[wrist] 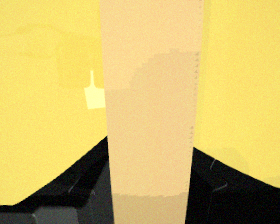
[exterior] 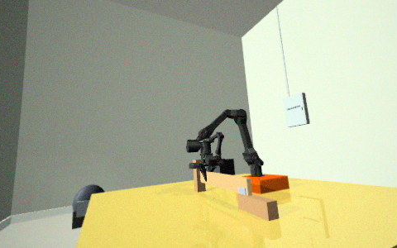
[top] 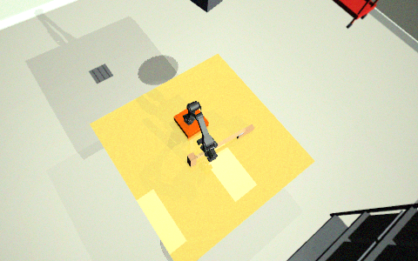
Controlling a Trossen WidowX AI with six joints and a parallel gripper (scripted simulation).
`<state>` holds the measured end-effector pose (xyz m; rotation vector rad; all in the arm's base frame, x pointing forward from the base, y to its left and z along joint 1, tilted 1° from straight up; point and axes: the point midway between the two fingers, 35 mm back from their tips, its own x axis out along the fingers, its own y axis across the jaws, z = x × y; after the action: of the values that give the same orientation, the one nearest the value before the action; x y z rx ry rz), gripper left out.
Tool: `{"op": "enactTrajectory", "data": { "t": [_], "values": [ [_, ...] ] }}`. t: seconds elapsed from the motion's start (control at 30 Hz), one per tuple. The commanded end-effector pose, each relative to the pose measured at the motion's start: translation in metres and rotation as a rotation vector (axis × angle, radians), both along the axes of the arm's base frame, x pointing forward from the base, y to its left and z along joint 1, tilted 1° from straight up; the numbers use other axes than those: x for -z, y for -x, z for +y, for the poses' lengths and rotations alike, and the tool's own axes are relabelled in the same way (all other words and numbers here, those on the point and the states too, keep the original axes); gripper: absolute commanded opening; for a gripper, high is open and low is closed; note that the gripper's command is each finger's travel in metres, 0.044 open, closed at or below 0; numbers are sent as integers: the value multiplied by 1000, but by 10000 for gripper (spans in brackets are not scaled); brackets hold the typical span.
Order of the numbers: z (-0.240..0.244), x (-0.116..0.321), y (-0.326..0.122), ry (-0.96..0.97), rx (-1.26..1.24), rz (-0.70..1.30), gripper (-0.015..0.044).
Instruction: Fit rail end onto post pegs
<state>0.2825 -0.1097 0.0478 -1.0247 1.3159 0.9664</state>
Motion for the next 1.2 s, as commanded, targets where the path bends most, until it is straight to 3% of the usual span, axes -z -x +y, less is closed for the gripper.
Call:
{"op": "enactTrajectory", "data": {
  "t": [0.0,1.17],
  "values": [
    [-2,-1,0,0,-3,-1,0],
    [-12,1,3,1,-3,-1,0]
  ]
}}
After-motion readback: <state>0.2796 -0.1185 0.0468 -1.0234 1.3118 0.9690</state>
